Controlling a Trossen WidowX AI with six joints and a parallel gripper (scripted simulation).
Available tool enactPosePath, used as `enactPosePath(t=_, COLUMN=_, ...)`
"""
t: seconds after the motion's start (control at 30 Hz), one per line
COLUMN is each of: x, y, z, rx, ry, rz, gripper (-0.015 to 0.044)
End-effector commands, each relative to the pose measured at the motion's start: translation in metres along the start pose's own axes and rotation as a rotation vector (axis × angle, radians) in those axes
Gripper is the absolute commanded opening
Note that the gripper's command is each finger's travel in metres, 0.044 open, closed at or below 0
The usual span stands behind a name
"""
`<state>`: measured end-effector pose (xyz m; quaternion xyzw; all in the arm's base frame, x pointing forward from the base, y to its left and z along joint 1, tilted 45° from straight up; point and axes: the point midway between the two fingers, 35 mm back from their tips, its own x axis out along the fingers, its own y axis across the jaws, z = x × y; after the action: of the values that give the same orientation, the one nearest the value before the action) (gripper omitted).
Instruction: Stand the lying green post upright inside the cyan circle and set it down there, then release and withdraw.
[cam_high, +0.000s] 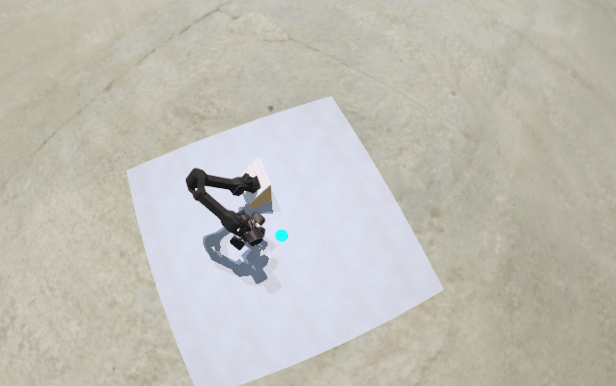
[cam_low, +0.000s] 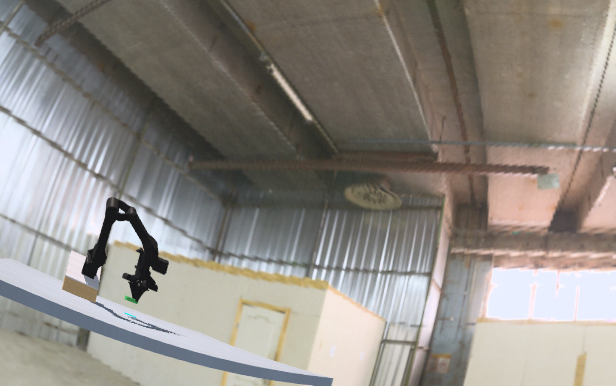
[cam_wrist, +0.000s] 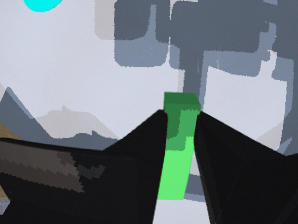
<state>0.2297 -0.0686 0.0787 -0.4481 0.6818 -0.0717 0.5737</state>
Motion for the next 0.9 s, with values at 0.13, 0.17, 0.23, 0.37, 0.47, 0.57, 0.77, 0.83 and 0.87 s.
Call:
enactPosePath(t=0.13, x=-0.025, y=-0.001, z=-0.002, rx=0.01, ry=-0.007, rz=-0.004, gripper=0.0023)
enactPosePath(t=0.17, x=-0.029, y=-0.001, z=-0.003, rx=0.01, ry=-0.007, rz=-0.005, gripper=0.0023)
enactPosePath(t=0.23, x=-0.035, y=-0.001, z=-0.004, rx=0.01, ry=-0.006, rz=-0.007, gripper=0.0023)
enactPosePath(t=0.37, x=-0.047, y=-0.001, z=-0.007, rx=0.01, ry=-0.003, rz=-0.012, gripper=0.0023)
enactPosePath(t=0.47, x=-0.049, y=-0.001, z=-0.008, rx=0.008, ry=-0.003, rz=-0.013, gripper=0.0023)
enactPosePath(t=0.57, x=-0.051, y=0.003, z=-0.001, rx=-0.023, ry=-0.006, rz=-0.011, gripper=0.0023)
enactPosePath(t=0.77, x=-0.054, y=0.014, z=0.014, rx=-0.104, ry=-0.012, rz=-0.006, gripper=0.0023)
enactPosePath(t=0.83, x=-0.055, y=0.018, z=0.019, rx=-0.132, ry=-0.014, rz=-0.005, gripper=0.0023)
enactPosePath(t=0.87, x=-0.056, y=0.02, z=0.022, rx=-0.145, ry=-0.014, rz=-0.004, gripper=0.0023)
